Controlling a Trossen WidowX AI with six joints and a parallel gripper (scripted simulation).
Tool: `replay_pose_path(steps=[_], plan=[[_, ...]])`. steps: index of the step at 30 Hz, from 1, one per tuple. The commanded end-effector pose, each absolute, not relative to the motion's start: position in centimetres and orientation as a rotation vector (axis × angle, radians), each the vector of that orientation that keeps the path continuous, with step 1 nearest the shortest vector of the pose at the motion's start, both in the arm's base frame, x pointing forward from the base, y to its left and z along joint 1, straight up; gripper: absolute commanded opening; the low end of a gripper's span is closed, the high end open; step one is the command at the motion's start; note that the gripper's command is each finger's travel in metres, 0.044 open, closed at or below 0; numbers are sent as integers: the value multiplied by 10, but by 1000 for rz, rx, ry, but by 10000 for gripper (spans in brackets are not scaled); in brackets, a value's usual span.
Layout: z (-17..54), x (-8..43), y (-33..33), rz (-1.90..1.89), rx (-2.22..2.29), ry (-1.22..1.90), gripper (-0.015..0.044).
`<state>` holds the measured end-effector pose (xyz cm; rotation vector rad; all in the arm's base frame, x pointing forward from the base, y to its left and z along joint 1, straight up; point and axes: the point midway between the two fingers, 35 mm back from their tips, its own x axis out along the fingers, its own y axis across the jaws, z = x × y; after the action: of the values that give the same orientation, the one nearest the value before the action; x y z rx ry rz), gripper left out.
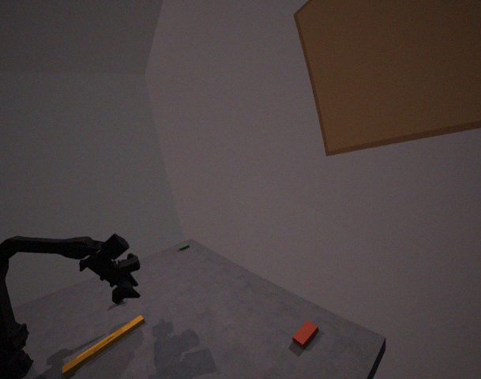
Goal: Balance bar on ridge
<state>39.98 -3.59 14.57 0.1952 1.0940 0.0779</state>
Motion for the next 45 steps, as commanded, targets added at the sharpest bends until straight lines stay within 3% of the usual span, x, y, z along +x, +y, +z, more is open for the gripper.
replay_pose_path(steps=[1,12,45], plan=[[132,372,-52,81,64,1229,315],[118,306,-77,187,-200,1534,315],[63,306,-78,190,-204,1539,315]])
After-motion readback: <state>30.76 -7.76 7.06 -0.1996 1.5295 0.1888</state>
